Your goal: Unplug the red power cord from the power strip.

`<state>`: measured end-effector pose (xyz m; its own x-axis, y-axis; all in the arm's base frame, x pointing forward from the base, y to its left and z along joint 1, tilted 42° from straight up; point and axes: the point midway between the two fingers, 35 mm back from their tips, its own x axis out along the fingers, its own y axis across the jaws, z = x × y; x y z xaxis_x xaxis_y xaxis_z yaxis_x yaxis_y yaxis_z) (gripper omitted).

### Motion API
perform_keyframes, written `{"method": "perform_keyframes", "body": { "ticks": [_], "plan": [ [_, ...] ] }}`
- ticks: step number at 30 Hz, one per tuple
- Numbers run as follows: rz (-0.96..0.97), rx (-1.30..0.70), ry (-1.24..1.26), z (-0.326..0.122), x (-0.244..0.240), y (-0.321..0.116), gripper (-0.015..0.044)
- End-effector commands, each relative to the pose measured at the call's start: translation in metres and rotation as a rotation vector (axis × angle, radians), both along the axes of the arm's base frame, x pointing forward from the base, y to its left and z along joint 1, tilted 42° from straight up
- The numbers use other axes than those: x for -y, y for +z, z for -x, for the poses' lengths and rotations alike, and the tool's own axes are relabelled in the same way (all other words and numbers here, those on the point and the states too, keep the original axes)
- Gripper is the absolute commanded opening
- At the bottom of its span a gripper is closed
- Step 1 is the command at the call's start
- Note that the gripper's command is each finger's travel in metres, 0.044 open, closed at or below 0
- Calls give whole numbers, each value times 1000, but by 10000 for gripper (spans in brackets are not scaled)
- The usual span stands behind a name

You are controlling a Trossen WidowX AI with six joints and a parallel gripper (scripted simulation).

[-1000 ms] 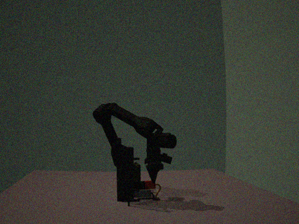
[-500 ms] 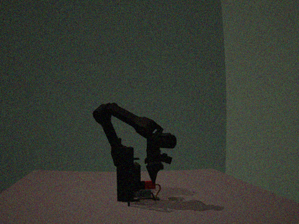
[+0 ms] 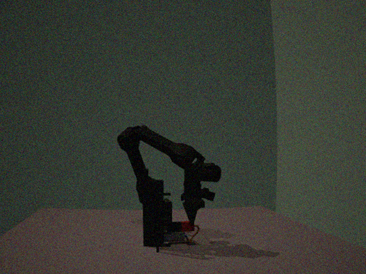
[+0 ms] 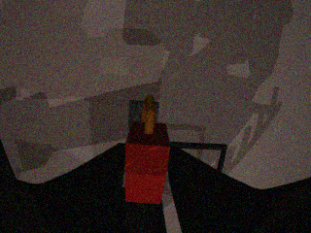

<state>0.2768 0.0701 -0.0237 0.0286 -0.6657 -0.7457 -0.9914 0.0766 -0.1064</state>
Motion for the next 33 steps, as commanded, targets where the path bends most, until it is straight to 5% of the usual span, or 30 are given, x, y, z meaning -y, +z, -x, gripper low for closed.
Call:
{"method": "perform_keyframes", "body": {
  "ticks": [1,19,33],
  "plan": [
    [-10,3,-2,-2,-8,-5,0],
    [-7,1,0,-4,-19,-11,440],
    [-9,2,-1,-8,-55,-32,440]
  ]
}}
